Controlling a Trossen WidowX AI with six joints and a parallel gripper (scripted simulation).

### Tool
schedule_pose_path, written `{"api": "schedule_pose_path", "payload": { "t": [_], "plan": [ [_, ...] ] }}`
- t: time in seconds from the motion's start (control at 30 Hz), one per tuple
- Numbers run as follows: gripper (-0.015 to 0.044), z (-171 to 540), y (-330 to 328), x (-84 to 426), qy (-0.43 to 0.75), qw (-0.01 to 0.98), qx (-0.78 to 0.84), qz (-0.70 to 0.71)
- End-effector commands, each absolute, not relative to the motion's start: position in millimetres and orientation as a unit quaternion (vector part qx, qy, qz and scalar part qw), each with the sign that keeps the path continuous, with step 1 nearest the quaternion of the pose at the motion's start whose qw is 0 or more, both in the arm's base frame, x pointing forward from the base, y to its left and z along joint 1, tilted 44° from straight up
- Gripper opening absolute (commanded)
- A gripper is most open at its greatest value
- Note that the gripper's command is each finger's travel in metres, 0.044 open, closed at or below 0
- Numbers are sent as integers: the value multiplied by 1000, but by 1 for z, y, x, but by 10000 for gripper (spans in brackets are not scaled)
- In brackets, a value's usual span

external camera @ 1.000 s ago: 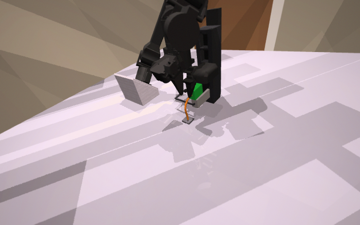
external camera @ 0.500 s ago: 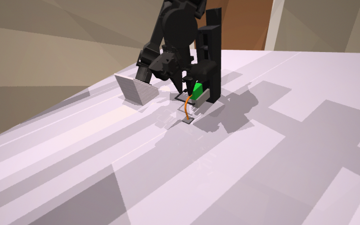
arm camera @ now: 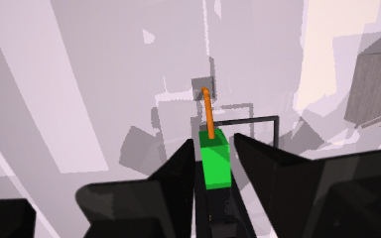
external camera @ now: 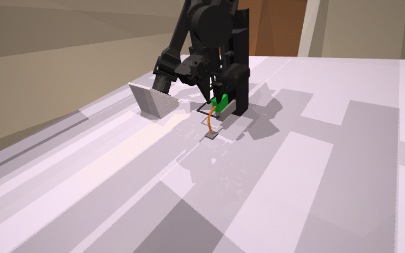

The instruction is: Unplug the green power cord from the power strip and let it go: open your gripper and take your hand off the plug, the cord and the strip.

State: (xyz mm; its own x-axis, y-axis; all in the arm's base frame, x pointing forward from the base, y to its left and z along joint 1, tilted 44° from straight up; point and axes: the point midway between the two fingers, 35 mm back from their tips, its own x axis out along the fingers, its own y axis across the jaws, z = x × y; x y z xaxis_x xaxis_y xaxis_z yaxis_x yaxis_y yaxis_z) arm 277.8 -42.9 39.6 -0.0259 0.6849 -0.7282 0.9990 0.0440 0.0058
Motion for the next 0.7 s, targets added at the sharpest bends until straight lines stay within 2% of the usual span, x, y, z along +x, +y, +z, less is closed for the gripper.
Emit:
{"api": "schedule_pose_path", "payload": {
  "t": [0.0,0.67],
  "plan": [
    [160,46,-35,276,663,285,637,-272],
    [160,50,-22,274,663,285,637,-272]
  ]
}}
